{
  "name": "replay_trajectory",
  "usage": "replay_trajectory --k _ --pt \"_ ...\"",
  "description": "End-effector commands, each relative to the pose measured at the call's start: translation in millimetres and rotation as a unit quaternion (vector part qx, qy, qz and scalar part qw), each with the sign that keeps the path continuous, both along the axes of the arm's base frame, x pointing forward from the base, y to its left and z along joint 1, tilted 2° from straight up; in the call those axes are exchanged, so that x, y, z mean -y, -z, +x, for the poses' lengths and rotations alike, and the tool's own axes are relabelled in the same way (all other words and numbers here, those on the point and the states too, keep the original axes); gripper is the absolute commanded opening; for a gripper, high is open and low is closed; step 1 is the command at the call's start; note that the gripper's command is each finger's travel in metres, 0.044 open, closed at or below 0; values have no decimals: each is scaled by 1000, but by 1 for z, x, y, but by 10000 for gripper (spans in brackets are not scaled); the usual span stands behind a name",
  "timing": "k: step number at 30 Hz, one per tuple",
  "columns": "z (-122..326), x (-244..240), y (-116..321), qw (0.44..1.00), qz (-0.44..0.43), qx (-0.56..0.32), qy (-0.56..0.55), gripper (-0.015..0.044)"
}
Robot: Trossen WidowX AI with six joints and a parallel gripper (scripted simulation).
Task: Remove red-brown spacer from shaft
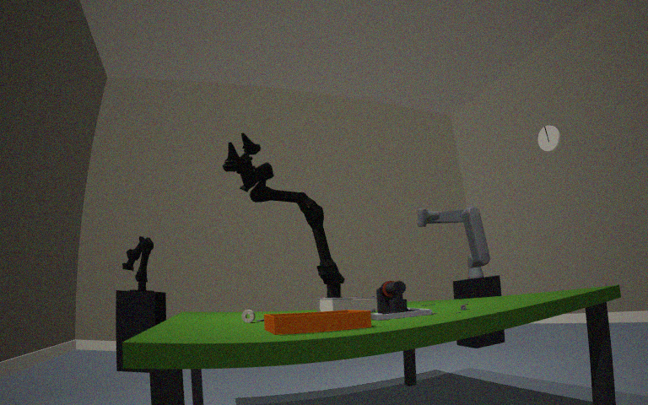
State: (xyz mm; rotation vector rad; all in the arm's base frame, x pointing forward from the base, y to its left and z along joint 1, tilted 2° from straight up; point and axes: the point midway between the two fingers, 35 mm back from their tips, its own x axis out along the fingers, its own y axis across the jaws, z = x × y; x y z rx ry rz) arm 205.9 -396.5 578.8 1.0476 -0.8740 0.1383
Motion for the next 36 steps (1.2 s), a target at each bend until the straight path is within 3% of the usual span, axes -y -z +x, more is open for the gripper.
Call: replay_trajectory --k 1,10,14,21,26,36 --pt "2 0 1 1000 0 -1 2 426" --pt "94 -5 48 988 -45 -119 91 440" --pt "137 -30 70 987 -41 -151 43 440" --pt "170 -41 96 968 -89 -220 80 440" --pt "224 -77 143 909 -209 -340 121 440" --pt "275 -128 204 796 -377 -457 126 440"
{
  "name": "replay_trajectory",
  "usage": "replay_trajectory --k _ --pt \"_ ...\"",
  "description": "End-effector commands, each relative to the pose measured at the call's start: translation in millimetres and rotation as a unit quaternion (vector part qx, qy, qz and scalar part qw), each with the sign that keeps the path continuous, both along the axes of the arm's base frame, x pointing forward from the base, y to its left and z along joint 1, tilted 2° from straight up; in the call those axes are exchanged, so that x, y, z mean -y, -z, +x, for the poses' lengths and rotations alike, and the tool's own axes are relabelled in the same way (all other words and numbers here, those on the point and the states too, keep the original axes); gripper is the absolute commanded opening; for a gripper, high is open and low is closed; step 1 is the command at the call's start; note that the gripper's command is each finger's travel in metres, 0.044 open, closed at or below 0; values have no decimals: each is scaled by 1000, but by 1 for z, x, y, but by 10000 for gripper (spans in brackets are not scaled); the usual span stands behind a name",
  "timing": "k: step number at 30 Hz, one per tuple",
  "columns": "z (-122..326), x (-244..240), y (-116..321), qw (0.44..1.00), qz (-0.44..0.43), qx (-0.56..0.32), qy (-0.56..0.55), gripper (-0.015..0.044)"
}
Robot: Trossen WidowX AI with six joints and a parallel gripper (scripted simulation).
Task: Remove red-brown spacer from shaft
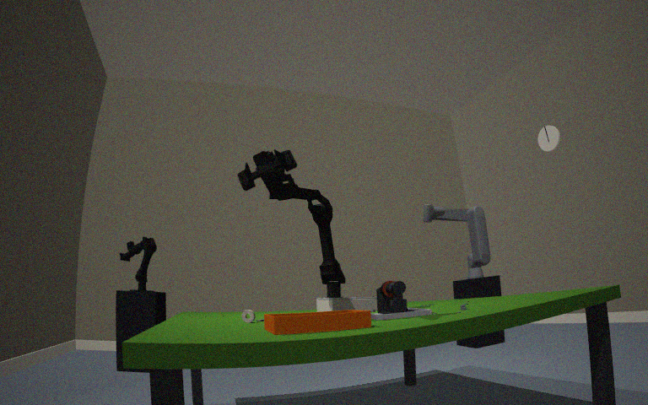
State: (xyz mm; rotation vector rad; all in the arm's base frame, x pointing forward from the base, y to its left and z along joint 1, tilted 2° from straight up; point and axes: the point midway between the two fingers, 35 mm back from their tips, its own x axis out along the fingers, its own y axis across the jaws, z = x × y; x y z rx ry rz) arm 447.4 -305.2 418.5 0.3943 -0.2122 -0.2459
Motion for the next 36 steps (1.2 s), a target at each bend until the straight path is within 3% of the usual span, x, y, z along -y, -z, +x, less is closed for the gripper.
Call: replay_trajectory --k 1,10,20,25,36 --pt "37 -43 50 983 -130 -129 -19 440" --pt "66 -98 108 916 -294 -259 -83 440" --pt "77 -172 171 785 -468 -354 -197 440" --pt "72 -215 204 685 -562 -377 -271 440" --pt "39 -296 265 392 -738 -335 -435 440"
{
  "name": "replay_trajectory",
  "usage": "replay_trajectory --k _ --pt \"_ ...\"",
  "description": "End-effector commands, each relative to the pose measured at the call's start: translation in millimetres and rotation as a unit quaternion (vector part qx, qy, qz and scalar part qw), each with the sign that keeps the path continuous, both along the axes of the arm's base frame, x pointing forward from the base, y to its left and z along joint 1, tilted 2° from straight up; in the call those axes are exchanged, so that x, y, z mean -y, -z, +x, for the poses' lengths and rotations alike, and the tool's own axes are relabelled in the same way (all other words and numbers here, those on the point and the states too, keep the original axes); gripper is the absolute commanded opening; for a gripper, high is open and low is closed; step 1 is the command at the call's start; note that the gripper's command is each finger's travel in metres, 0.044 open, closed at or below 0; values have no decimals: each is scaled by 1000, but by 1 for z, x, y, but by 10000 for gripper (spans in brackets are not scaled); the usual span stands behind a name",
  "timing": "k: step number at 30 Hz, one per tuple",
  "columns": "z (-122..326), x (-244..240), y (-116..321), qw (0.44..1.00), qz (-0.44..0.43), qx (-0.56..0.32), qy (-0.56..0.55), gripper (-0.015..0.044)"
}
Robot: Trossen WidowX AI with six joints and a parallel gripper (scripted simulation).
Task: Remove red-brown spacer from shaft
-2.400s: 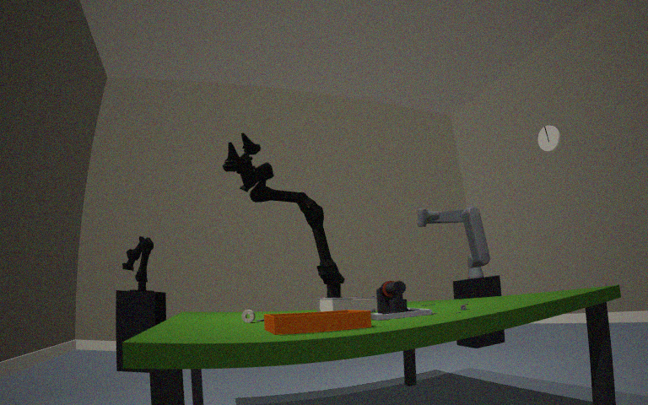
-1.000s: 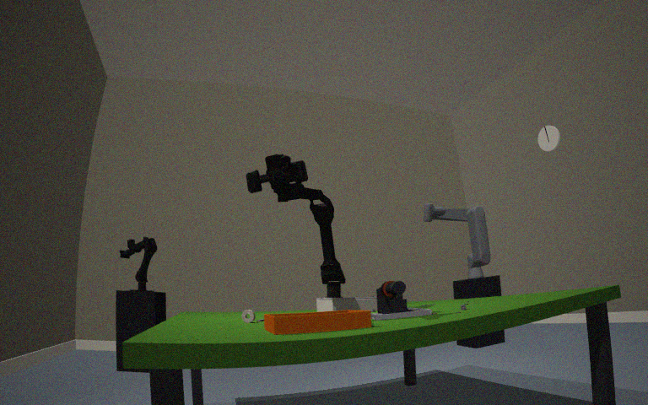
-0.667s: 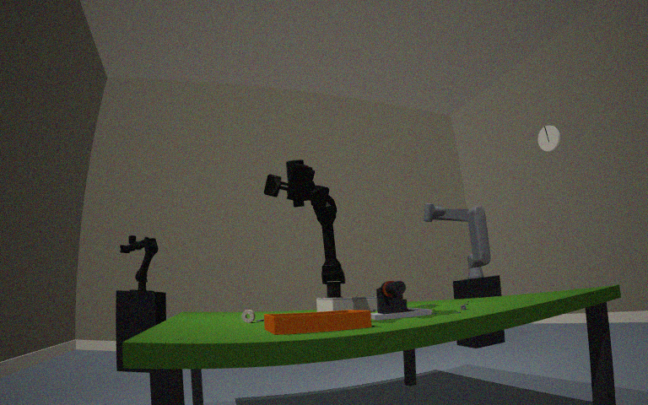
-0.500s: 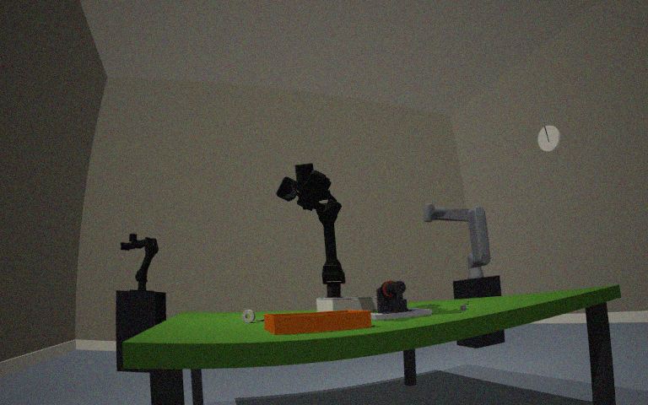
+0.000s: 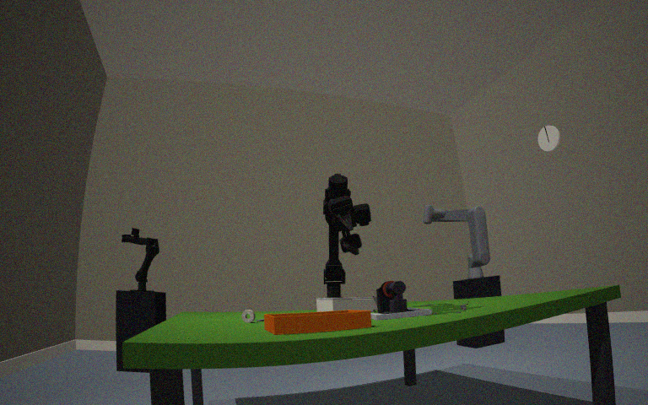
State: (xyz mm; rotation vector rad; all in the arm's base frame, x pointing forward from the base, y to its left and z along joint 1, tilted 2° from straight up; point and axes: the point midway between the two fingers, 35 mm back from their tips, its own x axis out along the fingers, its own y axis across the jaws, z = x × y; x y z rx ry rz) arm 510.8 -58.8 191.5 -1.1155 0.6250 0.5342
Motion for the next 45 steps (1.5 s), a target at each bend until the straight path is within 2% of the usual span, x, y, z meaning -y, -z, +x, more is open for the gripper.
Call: replay_trajectory --k 1,9,18,20,45 --pt "-29 -56 42 962 -146 -90 -214 440" --pt "-69 -102 74 846 -256 -154 -442 440" --pt "-125 -140 98 633 -320 -187 -680 440" --pt "-133 -142 99 604 -323 -188 -704 440" --pt "-136 -142 100 600 -323 -188 -707 440"
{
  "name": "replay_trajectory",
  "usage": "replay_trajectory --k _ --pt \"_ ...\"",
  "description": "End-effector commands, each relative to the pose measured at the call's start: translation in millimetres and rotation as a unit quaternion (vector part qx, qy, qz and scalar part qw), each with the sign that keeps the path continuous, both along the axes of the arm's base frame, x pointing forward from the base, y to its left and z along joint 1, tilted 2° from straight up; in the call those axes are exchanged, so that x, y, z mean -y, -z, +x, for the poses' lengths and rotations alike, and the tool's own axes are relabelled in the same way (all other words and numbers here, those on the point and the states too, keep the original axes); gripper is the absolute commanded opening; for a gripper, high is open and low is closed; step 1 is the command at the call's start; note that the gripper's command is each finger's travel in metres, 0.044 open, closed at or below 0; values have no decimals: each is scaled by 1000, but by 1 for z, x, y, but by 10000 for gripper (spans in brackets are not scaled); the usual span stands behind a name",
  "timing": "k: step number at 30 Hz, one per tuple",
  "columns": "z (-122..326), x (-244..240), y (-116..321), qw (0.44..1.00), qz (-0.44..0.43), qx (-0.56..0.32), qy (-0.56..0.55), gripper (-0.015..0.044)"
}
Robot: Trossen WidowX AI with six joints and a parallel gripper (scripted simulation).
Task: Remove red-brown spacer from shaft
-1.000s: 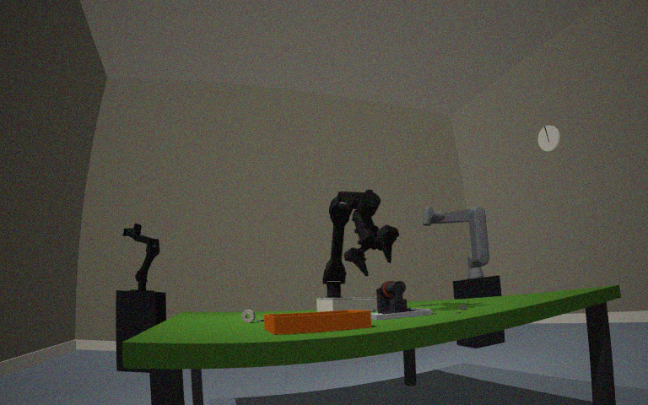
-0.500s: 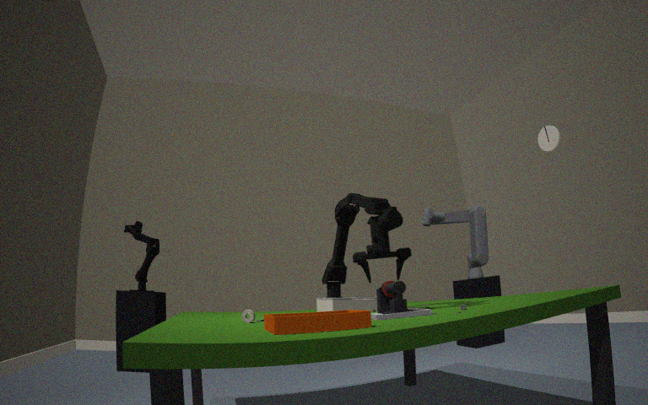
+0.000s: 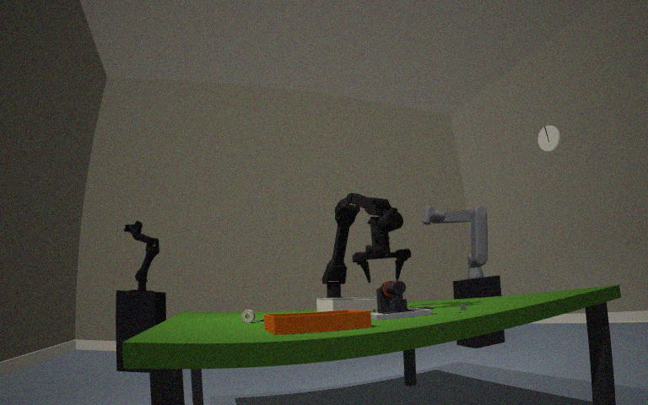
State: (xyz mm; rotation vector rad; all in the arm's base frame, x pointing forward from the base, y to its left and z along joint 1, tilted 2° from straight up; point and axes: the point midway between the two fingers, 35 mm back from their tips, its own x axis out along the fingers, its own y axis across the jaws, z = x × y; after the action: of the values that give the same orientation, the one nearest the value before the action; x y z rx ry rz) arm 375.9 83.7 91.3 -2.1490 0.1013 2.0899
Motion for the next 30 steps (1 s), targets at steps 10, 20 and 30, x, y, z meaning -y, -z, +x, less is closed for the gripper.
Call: replay_trajectory --k 10,20,30 --pt "-1 1 0 1000 -2 -1 -3 440" --pt "-1 1 0 1000 -2 -1 -3 440" --pt "2 1 0 1000 -2 -1 -3 440"
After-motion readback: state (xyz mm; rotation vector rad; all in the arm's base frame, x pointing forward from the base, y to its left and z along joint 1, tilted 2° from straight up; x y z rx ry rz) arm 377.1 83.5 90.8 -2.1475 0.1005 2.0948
